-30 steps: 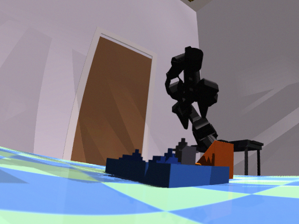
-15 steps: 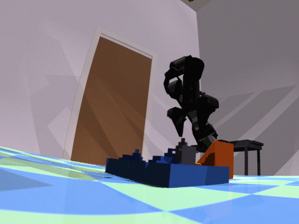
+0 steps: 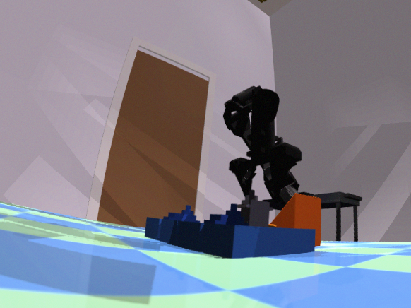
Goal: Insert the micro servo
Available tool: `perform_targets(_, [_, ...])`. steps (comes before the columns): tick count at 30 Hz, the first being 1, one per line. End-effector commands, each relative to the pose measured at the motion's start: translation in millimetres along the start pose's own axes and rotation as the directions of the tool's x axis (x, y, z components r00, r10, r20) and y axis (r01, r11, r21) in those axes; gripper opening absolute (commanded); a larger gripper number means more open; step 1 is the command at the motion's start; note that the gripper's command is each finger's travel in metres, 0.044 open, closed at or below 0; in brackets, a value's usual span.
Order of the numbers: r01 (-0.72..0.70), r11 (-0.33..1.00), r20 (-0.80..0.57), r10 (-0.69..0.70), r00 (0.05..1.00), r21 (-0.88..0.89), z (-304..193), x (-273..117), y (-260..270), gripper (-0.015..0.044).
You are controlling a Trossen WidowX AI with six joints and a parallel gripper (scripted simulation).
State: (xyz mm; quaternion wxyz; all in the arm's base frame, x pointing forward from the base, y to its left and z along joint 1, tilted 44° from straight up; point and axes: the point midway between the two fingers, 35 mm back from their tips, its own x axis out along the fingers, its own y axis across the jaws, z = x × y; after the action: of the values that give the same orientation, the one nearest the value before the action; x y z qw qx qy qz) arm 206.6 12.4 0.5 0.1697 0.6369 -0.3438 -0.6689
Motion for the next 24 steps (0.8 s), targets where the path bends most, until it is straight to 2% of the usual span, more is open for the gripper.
perform_targets(1, [-0.006,1.000,0.001,0.006,1.000,-0.006,1,7,1,0.0440])
perform_targets(10, [-0.007,1.000,0.000,0.007,1.000,-0.005,1,19,1,0.0440])
perform_targets(23, [-0.007,1.000,0.000,0.007,1.000,-0.005,1,19,1,0.0099])
perform_targets(24, [-0.007,1.000,0.000,0.007,1.000,-0.005,1,19,1,0.0092])
